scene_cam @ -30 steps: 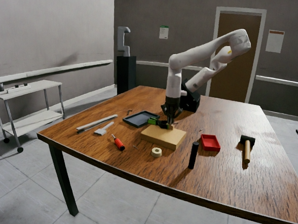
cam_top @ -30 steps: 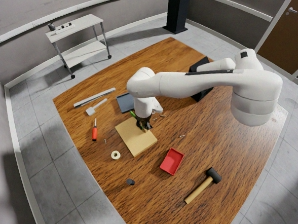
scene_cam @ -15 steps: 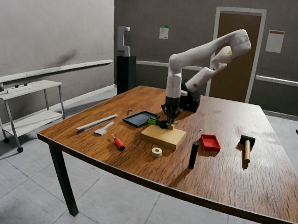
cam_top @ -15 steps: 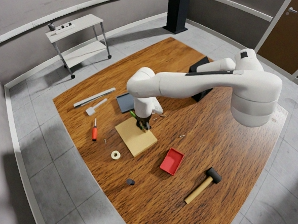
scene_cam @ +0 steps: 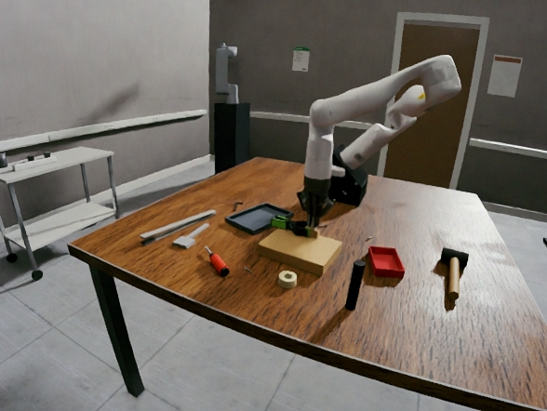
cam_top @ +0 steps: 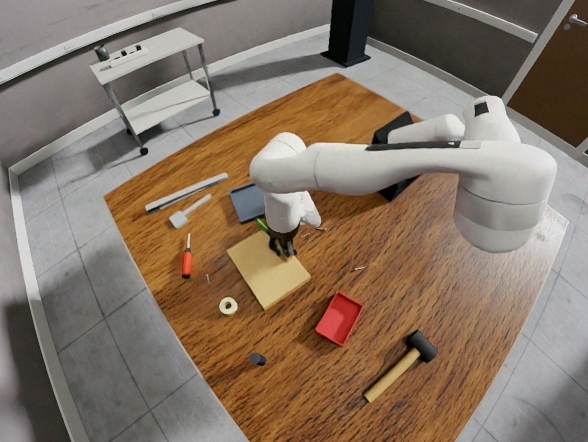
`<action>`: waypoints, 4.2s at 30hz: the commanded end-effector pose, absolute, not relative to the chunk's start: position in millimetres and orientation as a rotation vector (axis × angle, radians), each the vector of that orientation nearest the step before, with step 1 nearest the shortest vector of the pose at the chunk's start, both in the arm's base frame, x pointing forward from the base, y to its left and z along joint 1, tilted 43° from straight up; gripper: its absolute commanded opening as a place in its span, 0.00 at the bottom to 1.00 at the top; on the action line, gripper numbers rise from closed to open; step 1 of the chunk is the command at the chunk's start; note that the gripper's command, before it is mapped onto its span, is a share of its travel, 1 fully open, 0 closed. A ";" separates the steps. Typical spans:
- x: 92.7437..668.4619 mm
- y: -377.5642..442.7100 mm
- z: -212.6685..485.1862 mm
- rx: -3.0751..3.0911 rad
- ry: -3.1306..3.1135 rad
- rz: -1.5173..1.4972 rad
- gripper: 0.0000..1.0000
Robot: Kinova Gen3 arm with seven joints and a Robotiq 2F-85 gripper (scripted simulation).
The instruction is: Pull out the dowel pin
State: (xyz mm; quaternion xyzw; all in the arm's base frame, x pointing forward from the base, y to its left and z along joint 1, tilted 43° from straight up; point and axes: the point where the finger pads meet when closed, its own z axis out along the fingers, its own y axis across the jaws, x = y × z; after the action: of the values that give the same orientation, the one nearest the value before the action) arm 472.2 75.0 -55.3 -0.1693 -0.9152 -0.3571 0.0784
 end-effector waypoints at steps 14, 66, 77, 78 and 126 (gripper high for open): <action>473.2 73.5 -54.3 -0.628 -2.691 -1.048 0.10; 473.2 73.2 -53.9 -0.993 -2.492 -0.965 0.10; 473.3 72.9 -53.7 -0.931 -2.530 -0.981 0.10; 473.3 72.9 -53.6 -0.923 -2.535 -0.983 0.10; 473.3 72.7 -53.3 -0.552 -2.725 -1.062 0.10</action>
State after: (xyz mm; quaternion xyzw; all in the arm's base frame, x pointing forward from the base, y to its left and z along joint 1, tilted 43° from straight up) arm 472.2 74.3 -54.5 -0.1895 -0.9113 -0.3551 0.0867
